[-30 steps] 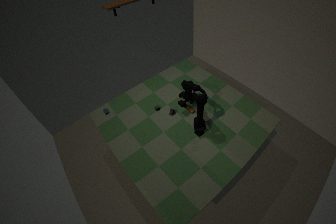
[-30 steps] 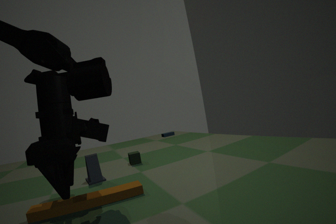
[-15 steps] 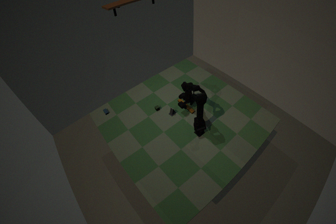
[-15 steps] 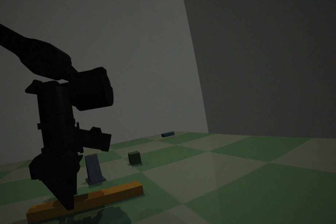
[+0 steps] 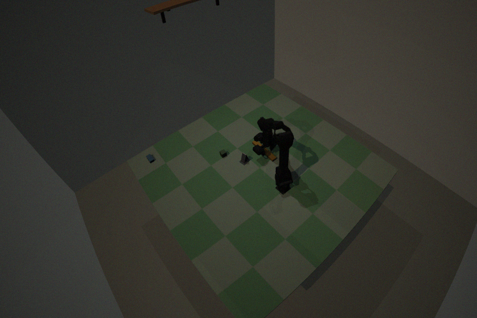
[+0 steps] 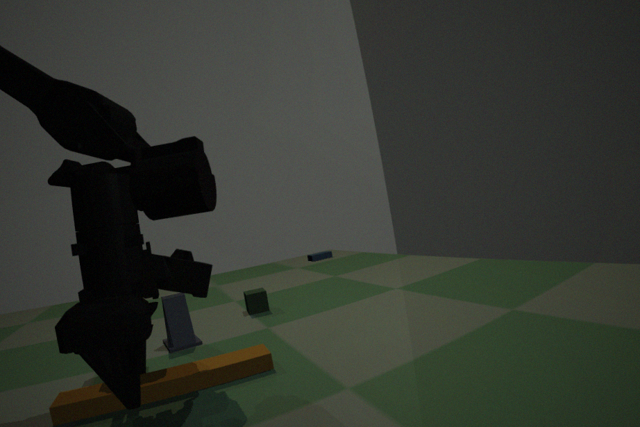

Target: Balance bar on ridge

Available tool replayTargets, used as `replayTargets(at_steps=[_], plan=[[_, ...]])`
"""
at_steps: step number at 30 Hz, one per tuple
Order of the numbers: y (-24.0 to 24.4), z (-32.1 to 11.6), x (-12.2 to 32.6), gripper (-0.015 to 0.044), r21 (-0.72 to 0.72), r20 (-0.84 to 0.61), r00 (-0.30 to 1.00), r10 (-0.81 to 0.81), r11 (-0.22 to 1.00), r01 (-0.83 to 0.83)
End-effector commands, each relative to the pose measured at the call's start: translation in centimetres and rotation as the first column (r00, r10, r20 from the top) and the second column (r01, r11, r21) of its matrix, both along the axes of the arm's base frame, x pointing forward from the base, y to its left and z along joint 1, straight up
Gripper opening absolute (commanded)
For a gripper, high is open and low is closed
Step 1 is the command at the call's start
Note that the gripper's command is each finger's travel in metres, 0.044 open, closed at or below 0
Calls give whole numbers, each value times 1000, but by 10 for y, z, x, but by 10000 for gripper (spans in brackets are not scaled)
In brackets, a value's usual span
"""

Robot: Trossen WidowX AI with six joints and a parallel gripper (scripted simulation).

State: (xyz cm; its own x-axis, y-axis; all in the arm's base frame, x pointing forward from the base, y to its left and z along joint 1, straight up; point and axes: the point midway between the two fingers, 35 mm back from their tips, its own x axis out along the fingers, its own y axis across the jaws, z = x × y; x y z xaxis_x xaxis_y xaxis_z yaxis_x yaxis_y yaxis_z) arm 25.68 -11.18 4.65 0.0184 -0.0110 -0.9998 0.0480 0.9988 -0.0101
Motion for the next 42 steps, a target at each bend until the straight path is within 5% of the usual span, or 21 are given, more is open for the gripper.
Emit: replayTargets(at_steps=[1,7,15,19,42], plan=[[0,0,0,315,2,2,1000,3,1000,-3],[0,0,0,157,0,0,1000,0,1000,0],[0,0,0,104,0,0,1000,0,1000,0],[0,6,1,0,0,0,1000,0,1000,0],[-2,64,5,0,1,2,1000,2,1000,-2]])
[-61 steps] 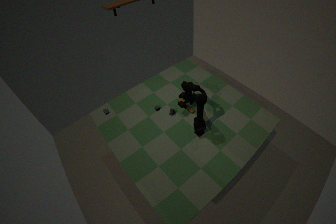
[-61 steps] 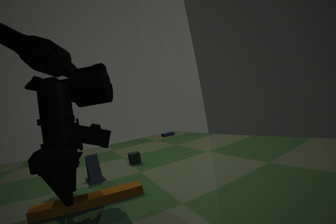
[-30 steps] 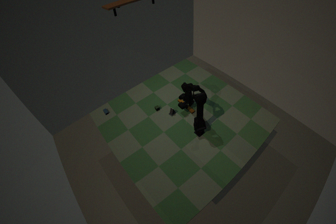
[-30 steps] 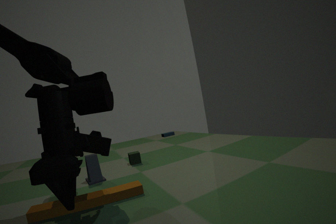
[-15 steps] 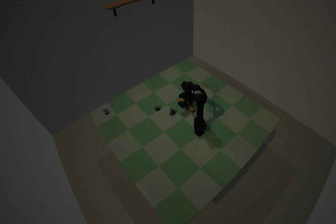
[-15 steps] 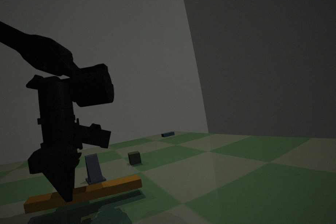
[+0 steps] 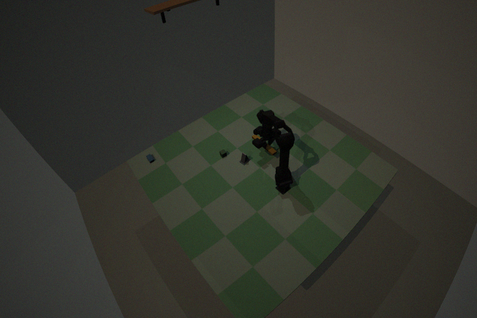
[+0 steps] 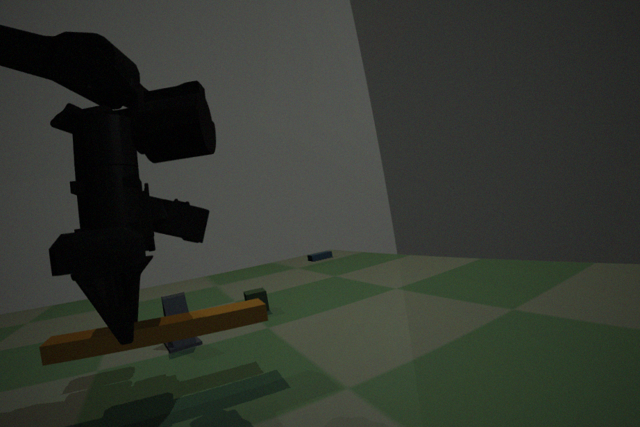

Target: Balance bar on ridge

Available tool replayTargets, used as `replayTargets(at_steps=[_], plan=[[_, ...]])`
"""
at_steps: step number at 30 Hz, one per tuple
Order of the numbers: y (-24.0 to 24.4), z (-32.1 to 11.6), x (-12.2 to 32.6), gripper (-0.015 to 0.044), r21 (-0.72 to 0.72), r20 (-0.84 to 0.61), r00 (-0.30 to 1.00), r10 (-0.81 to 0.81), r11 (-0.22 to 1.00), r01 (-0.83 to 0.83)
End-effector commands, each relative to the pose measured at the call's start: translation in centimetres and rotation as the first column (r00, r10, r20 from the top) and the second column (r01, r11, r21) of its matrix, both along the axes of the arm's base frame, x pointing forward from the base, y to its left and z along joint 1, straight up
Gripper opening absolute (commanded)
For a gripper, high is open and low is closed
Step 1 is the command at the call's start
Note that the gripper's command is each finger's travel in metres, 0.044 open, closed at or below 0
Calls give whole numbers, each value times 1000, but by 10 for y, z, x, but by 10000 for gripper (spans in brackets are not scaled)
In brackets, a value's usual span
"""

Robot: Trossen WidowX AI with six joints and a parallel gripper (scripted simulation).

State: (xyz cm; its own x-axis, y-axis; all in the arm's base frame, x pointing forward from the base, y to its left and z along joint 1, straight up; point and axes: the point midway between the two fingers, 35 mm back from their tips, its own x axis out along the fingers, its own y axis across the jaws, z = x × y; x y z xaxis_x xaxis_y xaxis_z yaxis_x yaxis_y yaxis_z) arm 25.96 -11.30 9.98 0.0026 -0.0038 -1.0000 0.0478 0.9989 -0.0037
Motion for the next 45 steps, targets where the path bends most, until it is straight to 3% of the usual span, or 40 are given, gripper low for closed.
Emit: replayTargets(at_steps=[1,23,33,45], plan=[[-1,14,2,0,-6,18,1000,2,1000,-2],[3,64,-5,0,-5,18,1000,-3,1000,3],[37,65,8,0,5,20,940,-340,941,340],[82,65,19,0,17,16,734,-679,734,679]])
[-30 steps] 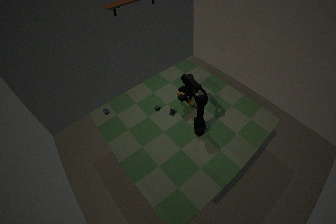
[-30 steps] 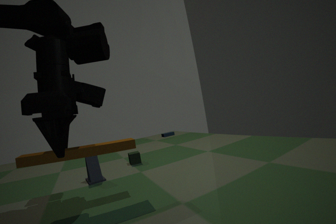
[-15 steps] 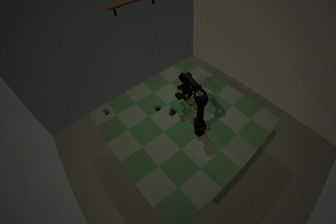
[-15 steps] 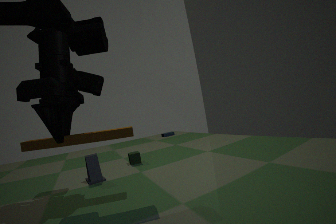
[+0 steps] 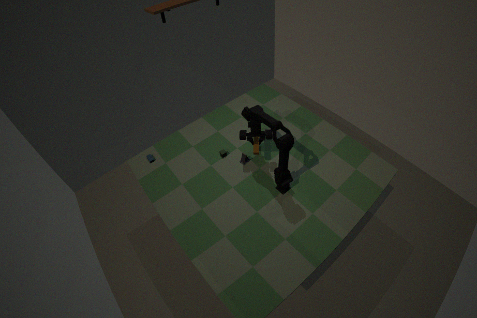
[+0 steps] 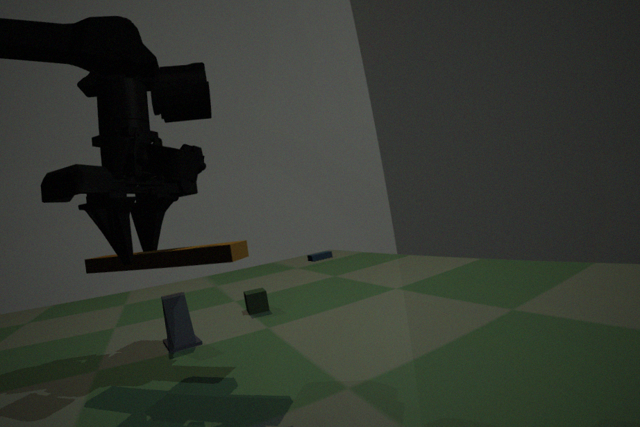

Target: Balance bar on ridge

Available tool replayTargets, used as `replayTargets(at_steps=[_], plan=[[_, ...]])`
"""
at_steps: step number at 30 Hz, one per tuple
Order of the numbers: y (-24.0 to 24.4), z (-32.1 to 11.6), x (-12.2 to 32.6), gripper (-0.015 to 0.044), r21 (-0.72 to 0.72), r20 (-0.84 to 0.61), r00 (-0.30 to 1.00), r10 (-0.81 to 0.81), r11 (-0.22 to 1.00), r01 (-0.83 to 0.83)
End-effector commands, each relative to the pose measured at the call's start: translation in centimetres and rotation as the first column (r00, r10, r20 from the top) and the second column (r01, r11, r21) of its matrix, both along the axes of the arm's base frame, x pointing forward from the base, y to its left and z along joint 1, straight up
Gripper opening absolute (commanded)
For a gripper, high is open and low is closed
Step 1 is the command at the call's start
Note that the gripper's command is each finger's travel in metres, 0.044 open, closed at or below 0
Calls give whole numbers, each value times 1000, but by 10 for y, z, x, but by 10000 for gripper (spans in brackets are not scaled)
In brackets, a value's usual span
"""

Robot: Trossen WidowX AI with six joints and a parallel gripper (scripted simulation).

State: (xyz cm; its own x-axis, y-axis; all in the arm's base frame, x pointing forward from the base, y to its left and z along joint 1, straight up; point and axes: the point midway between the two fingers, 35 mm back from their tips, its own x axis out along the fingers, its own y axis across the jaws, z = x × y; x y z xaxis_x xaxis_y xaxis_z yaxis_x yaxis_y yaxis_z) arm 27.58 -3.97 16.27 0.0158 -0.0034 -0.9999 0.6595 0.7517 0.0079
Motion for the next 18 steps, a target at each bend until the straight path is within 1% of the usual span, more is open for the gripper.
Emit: replayTargets(at_steps=[1,9,18], plan=[[13,2,4,0,4,7,994,-105,994,105],[43,3,9,0,11,6,942,-335,942,335],[76,3,15,0,19,2,839,-544,839,543]])
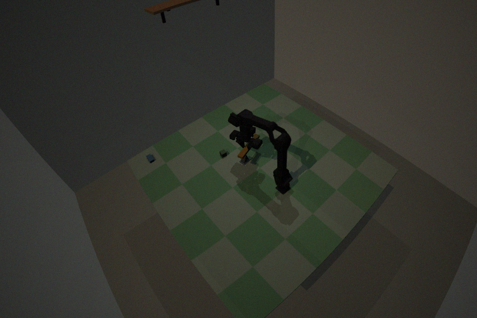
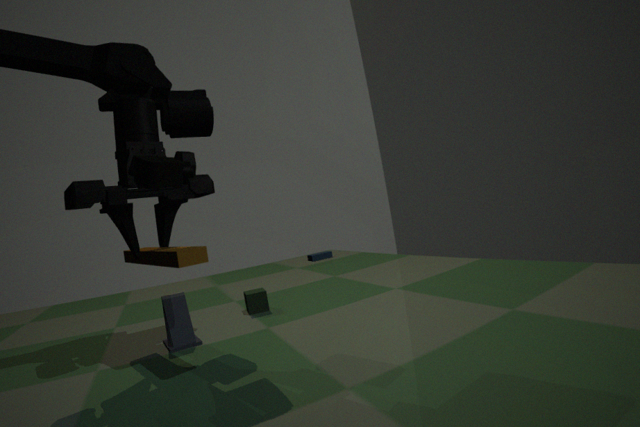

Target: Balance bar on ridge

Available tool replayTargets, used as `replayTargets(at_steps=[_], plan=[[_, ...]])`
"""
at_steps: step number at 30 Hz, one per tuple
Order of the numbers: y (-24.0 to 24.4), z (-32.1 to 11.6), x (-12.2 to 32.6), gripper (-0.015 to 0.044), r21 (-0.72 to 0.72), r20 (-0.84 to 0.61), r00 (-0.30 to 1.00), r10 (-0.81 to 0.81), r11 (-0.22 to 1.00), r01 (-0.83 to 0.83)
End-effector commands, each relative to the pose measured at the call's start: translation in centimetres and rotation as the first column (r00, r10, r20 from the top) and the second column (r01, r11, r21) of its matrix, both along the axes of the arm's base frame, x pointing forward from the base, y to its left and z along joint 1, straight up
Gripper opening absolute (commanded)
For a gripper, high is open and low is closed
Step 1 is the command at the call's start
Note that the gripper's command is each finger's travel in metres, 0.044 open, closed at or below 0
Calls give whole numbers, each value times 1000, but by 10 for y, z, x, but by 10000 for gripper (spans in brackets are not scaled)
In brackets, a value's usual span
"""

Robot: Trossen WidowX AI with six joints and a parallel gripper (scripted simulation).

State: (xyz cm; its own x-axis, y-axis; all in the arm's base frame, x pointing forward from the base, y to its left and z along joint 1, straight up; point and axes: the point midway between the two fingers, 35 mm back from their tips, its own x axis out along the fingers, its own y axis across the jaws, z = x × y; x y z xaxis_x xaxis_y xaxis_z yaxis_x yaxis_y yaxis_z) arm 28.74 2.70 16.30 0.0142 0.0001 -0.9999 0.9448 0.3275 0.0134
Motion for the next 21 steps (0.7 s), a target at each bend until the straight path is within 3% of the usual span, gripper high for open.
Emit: replayTargets(at_steps=[1,8,21], plan=[[13,3,4,0,5,9,997,-80,997,80],[32,3,11,0,9,8,981,-196,981,196],[33,-13,14,0,9,8,980,-197,980,197]])
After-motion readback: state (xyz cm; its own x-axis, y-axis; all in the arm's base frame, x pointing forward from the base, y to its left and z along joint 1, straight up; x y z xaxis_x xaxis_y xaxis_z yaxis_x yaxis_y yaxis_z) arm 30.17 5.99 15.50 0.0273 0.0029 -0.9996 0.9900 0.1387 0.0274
